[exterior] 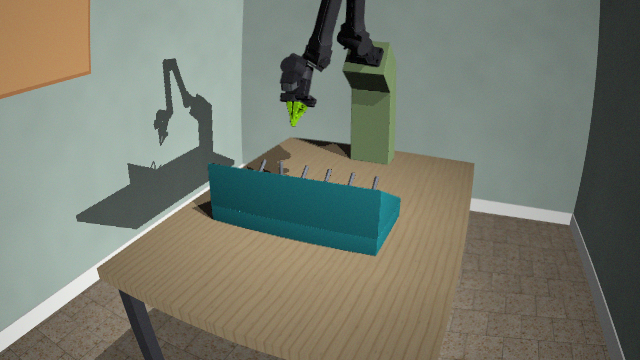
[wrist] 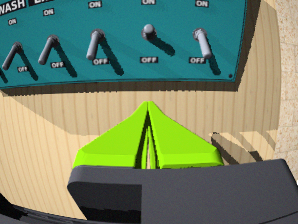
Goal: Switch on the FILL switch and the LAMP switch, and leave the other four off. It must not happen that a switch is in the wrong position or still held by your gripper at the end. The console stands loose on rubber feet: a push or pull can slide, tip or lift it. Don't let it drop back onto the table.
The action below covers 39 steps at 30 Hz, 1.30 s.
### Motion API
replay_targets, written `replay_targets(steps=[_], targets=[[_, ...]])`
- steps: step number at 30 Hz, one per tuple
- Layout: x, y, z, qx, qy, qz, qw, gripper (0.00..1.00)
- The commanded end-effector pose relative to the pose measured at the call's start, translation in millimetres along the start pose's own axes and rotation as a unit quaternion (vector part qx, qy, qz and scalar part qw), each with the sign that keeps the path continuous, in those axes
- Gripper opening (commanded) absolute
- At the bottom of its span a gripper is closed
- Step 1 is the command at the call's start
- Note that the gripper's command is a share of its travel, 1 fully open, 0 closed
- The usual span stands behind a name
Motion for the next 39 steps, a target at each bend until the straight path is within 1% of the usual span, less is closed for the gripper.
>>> replay_targets(steps=[1,5,10,11,13,14,16,19,22,26,28,30,31,33,35,36,38,39], targets=[[5.5,14.1,2.6,0.007,-0.015,0.007,1.0,0.0],[-6.1,40.8,3.6,0.007,-0.015,0.005,1.0,0.0],[-27.6,90.7,5.7,0.009,-0.015,0.001,1.0,0.0],[-42.0,99.4,2.9,0.006,0.0,-0.001,1.0,0.0],[-42.0,99.4,2.9,0.006,0.0,-0.001,1.0,0.0],[-37.1,112.6,-1.8,0.008,-0.008,-0.001,1.0,0.0],[-54.8,134.0,4.0,0.006,0.0,-0.001,1.0,0.0],[-60.7,172.4,-0.4,0.009,-0.007,-0.003,1.0,0.0],[-74.7,207.2,0.0,0.009,-0.006,-0.004,1.0,0.0],[-90.8,246.7,1.1,0.01,-0.006,-0.005,1.0,0.0],[-96.8,261.2,1.5,0.01,-0.005,-0.005,1.0,0.0],[-96.8,261.2,1.5,0.01,-0.005,-0.005,1.0,0.0],[-93.5,267.5,3.5,0.013,-0.01,-0.009,1.0,0.0],[-102.1,273.5,2.5,0.011,-0.005,-0.005,1.0,0.0],[-105.4,275.6,2.9,0.009,-0.002,-0.002,1.0,0.0],[-107.0,274.6,3.8,0.009,0.0,-0.001,1.0,0.0],[-97.8,264.8,3.7,-0.001,-0.01,-0.009,1.0,0.0],[-96.7,265.3,3.4,-0.001,-0.011,-0.01,1.0,0.0]])
Point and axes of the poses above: the point where the finger pads meet when closed, its own z axis back along the fingers, its own y axis across the jaws, x = y × z, the point moved 1 cm from there along z, back along the fingers, and after that the axes turned 13 degrees about -z, right-handed, at the moved point
